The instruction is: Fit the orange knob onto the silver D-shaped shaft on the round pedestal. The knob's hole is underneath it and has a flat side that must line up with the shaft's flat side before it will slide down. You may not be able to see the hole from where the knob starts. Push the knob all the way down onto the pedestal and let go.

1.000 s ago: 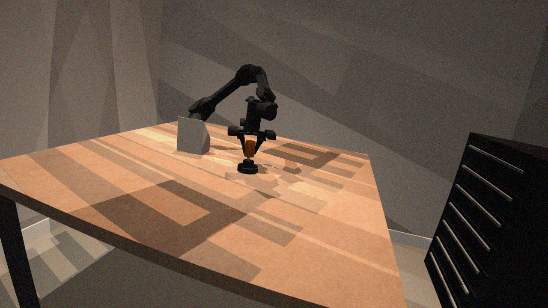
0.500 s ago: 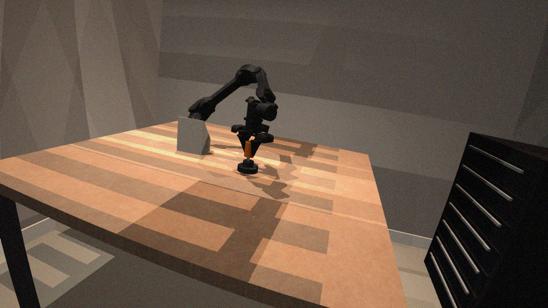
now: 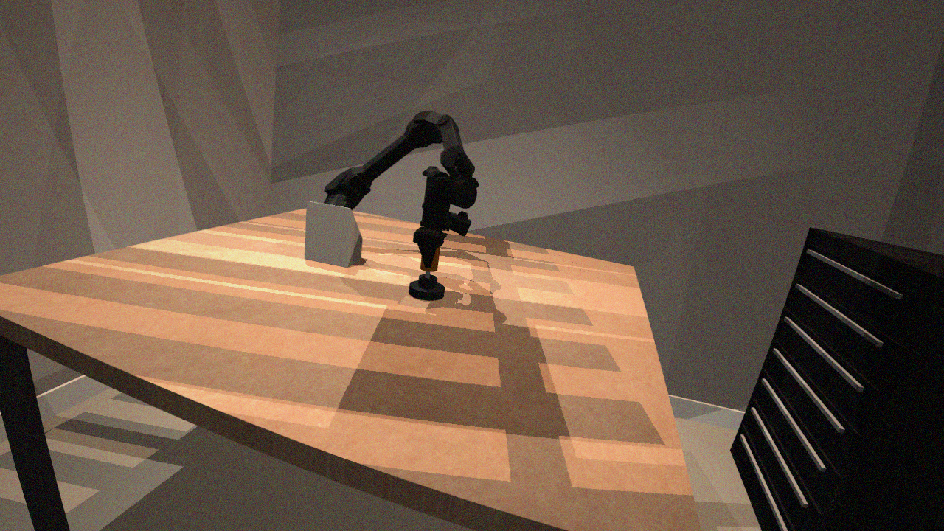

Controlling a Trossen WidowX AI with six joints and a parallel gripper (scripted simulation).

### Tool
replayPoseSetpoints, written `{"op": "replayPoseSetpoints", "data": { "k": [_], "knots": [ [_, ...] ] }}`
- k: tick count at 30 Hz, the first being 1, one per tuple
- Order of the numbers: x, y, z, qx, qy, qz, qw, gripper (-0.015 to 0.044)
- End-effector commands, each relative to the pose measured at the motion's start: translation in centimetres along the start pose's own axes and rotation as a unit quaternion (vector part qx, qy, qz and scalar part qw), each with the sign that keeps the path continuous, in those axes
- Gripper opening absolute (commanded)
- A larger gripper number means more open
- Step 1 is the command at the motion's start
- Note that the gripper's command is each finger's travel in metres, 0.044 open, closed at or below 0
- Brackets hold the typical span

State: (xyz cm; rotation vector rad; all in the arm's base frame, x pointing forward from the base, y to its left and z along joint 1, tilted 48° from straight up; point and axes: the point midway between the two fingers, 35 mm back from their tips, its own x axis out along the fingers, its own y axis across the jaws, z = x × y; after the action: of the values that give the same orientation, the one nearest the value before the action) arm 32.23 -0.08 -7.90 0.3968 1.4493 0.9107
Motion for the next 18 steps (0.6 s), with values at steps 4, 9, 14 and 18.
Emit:
{"op": "replayPoseSetpoints", "data": {
  "k": [4,9,14,18],
  "knots": [
    [-0.26,-0.09,0.01,0.117,-0.001,-0.001,0.993,0.0],
    [0.0,-0.1,-0.06,0.117,-0.001,-0.001,0.993,0.0],
    [0.18,-0.1,-0.01,0.117,-0.001,-0.001,0.993,0.0],
    [0.19,-0.1,0.01,0.117,-0.001,-0.001,0.993,0.0]
  ]
}}
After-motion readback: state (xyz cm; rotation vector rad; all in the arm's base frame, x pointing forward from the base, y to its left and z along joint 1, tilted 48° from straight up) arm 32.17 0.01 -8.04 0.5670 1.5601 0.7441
